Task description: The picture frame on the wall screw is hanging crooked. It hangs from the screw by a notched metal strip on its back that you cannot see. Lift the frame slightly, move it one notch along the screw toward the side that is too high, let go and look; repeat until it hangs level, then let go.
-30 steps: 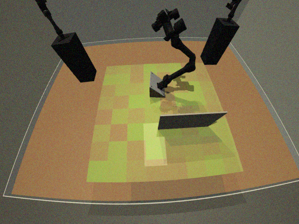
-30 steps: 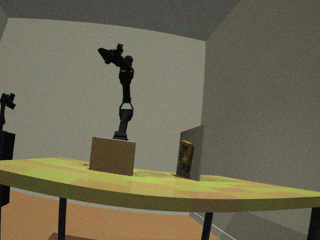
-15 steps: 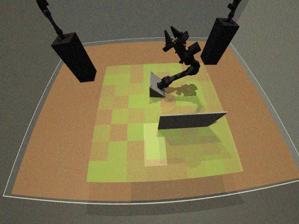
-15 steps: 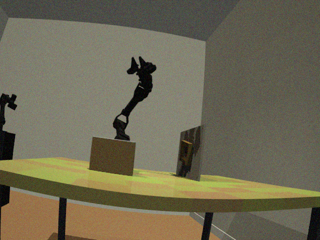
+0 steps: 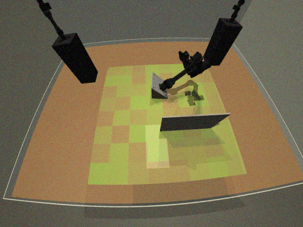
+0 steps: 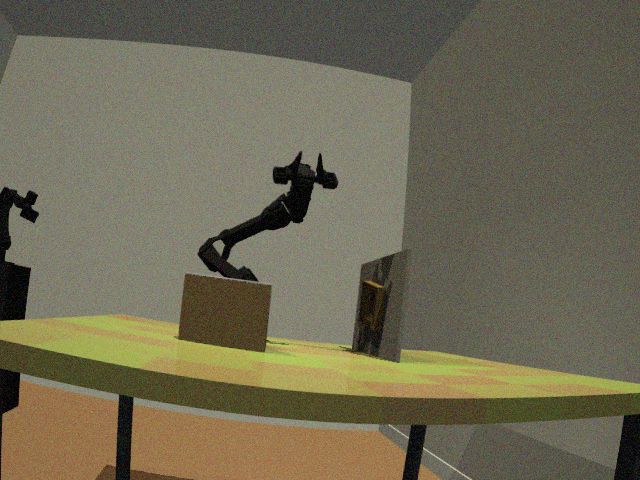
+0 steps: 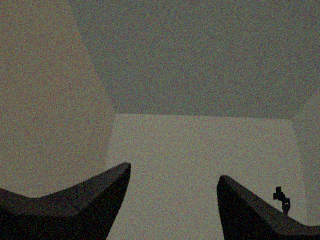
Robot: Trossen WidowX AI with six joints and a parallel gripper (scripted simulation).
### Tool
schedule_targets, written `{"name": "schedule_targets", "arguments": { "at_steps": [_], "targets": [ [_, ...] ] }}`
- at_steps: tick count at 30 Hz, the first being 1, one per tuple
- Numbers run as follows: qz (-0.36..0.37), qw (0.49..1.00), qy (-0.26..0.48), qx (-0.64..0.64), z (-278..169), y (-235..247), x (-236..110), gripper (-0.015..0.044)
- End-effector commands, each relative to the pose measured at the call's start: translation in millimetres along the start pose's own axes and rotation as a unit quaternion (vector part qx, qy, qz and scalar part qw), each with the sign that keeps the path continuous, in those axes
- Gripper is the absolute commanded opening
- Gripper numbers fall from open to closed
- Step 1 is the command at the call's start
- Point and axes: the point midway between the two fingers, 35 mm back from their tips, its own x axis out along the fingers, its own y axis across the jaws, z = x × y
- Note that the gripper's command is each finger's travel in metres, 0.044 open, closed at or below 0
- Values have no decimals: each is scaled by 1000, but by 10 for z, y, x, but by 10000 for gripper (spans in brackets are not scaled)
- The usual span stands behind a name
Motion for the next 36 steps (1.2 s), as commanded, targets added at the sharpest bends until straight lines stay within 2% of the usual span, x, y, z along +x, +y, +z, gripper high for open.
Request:
{"name": "schedule_targets", "arguments": {
  "at_steps": [1,8,17,24,32,33,36],
  "targets": [
    [148,960,69,230,-233,278,-665,260],
    [243,860,181,411,-446,374,-1206,260],
    [292,670,367,575,-749,351,-1806,260],
    [269,503,516,639,-996,271,-2201,260],
    [188,320,667,647,-1275,142,-2603,260],
    [178,304,679,644,-1300,129,-2638,260],
    [175,300,682,644,-1308,125,-2649,260]
  ]
}}
